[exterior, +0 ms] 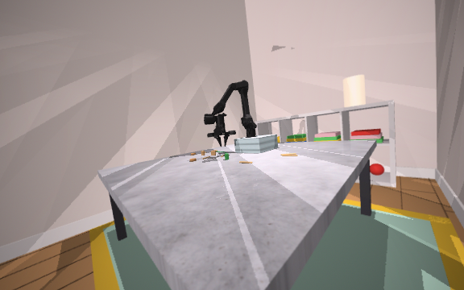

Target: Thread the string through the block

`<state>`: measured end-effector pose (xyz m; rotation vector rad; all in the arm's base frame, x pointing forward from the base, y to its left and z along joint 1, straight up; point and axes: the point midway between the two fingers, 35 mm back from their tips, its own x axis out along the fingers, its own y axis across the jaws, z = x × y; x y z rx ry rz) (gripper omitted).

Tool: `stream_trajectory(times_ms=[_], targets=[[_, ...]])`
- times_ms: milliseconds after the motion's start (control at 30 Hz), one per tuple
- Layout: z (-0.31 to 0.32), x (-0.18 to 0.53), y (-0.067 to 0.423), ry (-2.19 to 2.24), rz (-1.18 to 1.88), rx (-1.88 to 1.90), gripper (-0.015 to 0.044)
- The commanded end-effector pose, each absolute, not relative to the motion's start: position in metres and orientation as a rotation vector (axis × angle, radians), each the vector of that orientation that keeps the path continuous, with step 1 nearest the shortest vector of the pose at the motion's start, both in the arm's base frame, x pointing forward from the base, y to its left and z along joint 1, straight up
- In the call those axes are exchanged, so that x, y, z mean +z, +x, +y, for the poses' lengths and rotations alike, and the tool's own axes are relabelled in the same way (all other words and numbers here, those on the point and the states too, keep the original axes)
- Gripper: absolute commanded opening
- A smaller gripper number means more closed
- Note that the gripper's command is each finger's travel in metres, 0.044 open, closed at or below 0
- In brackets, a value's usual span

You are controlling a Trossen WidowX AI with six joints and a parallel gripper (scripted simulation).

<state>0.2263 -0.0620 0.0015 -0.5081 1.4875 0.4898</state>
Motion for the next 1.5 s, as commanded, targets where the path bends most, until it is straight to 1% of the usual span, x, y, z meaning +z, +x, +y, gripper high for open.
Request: stream_trajectory(times_ms=[0,1467], targets=[[-0.062,0.001,0.226,-0.505,1.490,0.485,0.0120],[-0.062,-0.060,0.226,-0.505,1.491,0.486,0.0120]])
